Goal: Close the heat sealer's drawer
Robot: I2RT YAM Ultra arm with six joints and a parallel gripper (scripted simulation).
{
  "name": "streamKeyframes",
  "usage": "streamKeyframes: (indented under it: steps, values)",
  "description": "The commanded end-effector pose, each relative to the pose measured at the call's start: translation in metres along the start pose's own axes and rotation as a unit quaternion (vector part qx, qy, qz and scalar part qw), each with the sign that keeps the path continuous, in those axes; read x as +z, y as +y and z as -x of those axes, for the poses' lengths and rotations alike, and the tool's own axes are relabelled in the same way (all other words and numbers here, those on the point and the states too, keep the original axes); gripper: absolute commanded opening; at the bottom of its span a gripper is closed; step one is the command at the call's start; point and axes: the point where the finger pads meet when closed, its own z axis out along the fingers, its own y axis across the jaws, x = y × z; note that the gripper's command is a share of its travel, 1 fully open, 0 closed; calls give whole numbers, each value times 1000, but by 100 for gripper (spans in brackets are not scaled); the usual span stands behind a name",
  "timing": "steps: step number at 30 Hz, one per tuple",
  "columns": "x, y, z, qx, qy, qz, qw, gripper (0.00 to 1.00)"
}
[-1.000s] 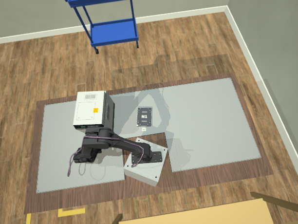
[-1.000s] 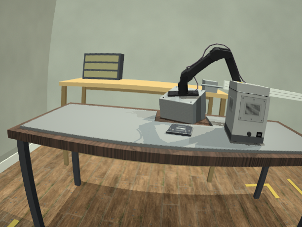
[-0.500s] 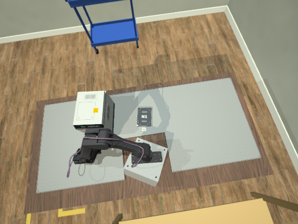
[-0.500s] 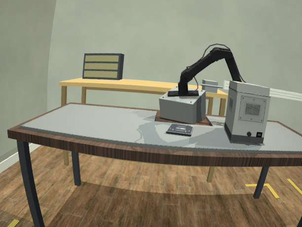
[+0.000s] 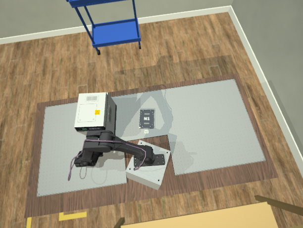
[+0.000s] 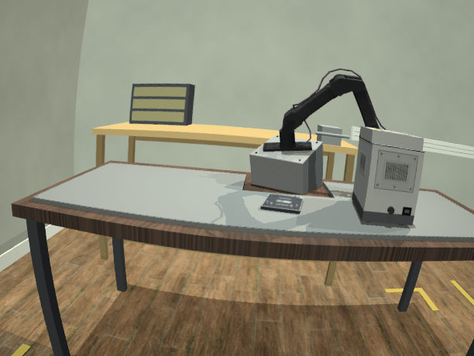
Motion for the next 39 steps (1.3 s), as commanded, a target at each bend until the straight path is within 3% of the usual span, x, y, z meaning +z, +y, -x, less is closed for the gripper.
streamKeyframes:
  steps: [1,23,39]
  values:
    - [-10,-7,13,15,-14,-10,1000,30]
    - [-10,-7,13,15,-14,-10,1000,30]
    - [-32,-3,11,10,-12,-5,1000,30]
